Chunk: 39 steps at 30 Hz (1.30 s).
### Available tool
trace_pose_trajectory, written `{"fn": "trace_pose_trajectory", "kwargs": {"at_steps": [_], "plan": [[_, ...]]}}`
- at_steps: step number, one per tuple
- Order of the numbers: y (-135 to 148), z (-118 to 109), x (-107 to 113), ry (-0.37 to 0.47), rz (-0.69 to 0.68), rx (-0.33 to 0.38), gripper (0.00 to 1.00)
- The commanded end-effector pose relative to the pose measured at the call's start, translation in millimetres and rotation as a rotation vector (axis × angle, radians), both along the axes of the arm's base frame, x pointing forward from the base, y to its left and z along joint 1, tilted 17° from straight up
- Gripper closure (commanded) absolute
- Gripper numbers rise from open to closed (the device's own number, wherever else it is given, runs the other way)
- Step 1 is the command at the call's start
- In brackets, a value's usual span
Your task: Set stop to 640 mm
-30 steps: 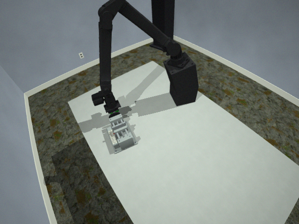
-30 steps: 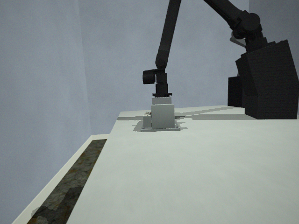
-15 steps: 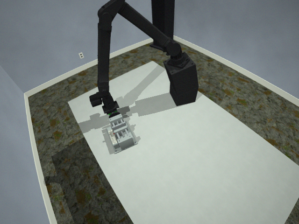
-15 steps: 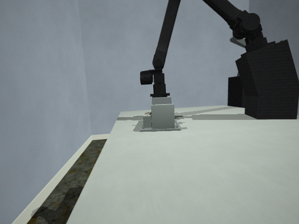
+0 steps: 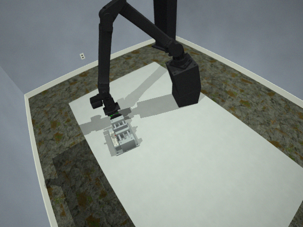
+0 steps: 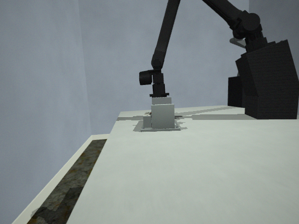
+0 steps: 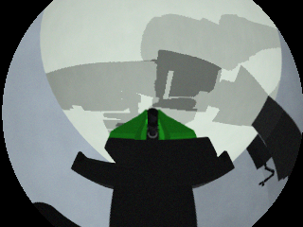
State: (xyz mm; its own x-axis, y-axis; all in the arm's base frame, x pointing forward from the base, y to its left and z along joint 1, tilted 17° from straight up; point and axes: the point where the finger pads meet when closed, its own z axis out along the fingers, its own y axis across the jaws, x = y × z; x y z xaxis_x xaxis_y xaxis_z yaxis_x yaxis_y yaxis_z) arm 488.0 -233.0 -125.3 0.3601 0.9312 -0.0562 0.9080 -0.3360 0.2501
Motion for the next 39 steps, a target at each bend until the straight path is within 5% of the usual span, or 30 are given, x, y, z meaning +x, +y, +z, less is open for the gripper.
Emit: {"fn": "trace_pose_trajectory", "kwargs": {"at_steps": [1, 23, 28, 39], "plan": [[-9.6, 10.6, 31.4, -0.052, -0.002, -0.027, 0.94], [-11.5, 18.6, 42.5, -0.053, 0.0, -0.026, 0.94], [-14.6, 48.0, 52.6, -0.091, 0.002, -0.043, 0.94], [-14.4, 50.3, 52.3, -0.082, 0.002, -0.039, 0.94]]}}
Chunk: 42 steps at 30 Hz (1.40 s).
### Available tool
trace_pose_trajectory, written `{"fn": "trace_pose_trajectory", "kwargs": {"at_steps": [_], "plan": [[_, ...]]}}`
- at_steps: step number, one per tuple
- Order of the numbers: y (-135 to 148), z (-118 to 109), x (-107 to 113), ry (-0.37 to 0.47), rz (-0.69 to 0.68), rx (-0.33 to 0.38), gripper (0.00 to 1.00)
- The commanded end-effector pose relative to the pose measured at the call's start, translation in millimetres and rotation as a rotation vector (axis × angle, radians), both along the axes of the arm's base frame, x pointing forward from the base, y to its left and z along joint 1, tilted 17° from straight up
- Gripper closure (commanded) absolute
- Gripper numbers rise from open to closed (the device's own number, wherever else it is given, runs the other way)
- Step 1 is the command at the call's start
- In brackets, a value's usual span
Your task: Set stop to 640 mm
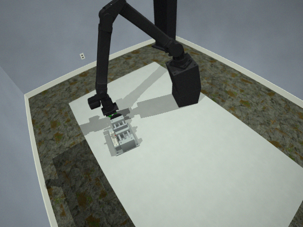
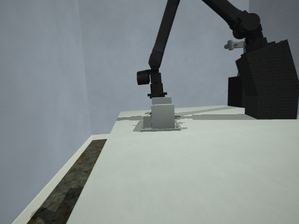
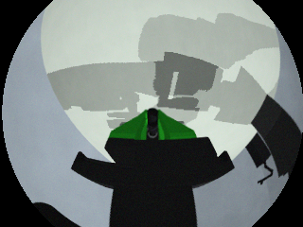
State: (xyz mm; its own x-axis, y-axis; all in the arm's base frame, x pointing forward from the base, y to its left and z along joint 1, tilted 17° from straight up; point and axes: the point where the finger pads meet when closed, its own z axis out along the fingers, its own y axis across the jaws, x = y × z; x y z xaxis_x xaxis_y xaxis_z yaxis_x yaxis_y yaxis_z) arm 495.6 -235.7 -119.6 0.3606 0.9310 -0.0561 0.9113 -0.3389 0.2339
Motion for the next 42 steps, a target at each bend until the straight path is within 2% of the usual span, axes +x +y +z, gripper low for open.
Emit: {"fn": "trace_pose_trajectory", "kwargs": {"at_steps": [1, 10, 16, 24, 31, 34, 35, 39, 42], "plan": [[-11.5, 45.6, 45.1, -0.095, 0.004, -0.044, 0.94], [-15.3, 54.6, 54.3, -0.113, 0.003, -0.052, 0.94], [-13.6, 56.1, 51.2, -0.102, 0.003, -0.047, 0.94], [-10.8, 72.4, 45.7, -0.096, 0.003, -0.045, 0.94], [-14.0, 76.0, 49.4, -0.118, 0.0, -0.055, 0.94], [-12.5, 78.5, 45.0, -0.118, 0.0, -0.055, 0.94], [-4.8, 67.7, 26.8, -0.086, 0.001, -0.041, 0.94], [-0.4, 72.9, 13.0, -0.075, 0.001, -0.037, 0.94], [0.0, 76.7, 10.6, -0.081, 0.0, -0.04, 0.94]]}}
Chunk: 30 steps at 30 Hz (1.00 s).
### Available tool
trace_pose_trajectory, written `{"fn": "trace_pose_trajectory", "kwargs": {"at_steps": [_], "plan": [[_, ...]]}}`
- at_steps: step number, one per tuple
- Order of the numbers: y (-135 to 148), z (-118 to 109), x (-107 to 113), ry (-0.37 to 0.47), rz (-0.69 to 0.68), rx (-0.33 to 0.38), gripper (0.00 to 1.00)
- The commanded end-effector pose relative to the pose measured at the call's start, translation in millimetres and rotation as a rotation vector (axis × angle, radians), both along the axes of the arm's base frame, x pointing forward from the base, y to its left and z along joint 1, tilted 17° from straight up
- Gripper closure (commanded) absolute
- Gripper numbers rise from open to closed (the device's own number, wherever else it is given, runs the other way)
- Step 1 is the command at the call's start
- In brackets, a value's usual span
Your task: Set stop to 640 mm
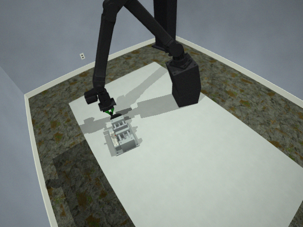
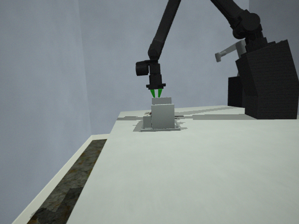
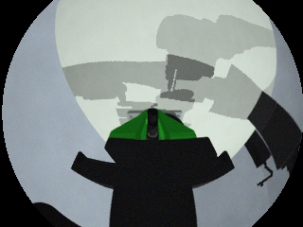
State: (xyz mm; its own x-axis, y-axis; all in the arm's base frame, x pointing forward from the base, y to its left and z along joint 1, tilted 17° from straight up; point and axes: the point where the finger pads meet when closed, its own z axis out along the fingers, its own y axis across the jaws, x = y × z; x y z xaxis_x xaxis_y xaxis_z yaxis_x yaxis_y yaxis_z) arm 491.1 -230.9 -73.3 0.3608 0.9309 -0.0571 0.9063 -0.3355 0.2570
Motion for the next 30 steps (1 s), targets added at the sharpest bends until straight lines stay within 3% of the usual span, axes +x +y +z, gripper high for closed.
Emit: {"fn": "trace_pose_trajectory", "kwargs": {"at_steps": [1, 7, 8, 17, 25, 30], "plan": [[-10.9, 41.4, 28.8, -0.087, -0.001, -0.043, 0.94], [-10.3, 39.8, 26.2, -0.089, -0.001, -0.044, 0.94], [-4.7, 30.3, 12.4, -0.065, -0.001, -0.033, 0.94], [0.8, 25.6, -13.8, -0.049, -0.001, -0.027, 0.94], [0.6, 25.1, -14.0, -0.06, -0.001, -0.032, 0.94], [2.7, 18.4, -26.6, -0.054, -0.004, -0.03, 0.94]]}}
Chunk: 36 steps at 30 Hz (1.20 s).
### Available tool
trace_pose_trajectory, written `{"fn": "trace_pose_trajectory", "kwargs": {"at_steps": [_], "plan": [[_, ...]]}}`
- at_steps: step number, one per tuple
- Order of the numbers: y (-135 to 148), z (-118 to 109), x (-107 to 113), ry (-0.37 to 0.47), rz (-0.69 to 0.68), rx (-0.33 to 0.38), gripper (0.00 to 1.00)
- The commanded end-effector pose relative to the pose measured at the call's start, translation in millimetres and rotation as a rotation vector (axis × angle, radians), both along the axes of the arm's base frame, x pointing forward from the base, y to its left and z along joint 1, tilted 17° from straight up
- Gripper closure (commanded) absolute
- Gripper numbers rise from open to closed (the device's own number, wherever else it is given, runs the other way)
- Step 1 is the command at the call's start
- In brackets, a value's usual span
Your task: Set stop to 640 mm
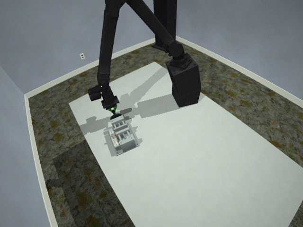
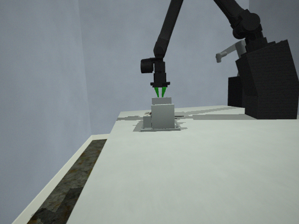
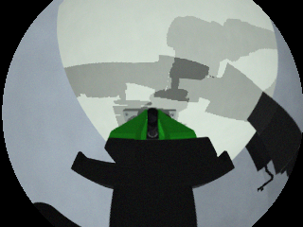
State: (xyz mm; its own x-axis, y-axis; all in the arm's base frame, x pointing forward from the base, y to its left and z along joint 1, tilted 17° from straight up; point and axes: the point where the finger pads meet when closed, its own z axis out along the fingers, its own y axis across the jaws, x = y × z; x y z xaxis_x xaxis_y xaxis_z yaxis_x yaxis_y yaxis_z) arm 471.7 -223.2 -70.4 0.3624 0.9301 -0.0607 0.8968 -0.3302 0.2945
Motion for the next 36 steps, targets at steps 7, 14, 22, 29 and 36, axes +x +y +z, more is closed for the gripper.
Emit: {"fn": "trace_pose_trajectory", "kwargs": {"at_steps": [7, 14, 22, 29, 36], "plan": [[-1.0, 10.6, -17.1, -0.002, -0.005, -0.004, 0.94], [-1.5, 8.4, -16.8, -0.011, -0.005, -0.009, 0.94], [3.6, -14.9, -29.1, 0.026, -0.004, 0.008, 0.94], [3.1, -15.5, -28.5, 0.019, -0.004, 0.005, 0.94], [6.3, -23.3, -36.9, 0.027, -0.003, 0.008, 0.94]]}}
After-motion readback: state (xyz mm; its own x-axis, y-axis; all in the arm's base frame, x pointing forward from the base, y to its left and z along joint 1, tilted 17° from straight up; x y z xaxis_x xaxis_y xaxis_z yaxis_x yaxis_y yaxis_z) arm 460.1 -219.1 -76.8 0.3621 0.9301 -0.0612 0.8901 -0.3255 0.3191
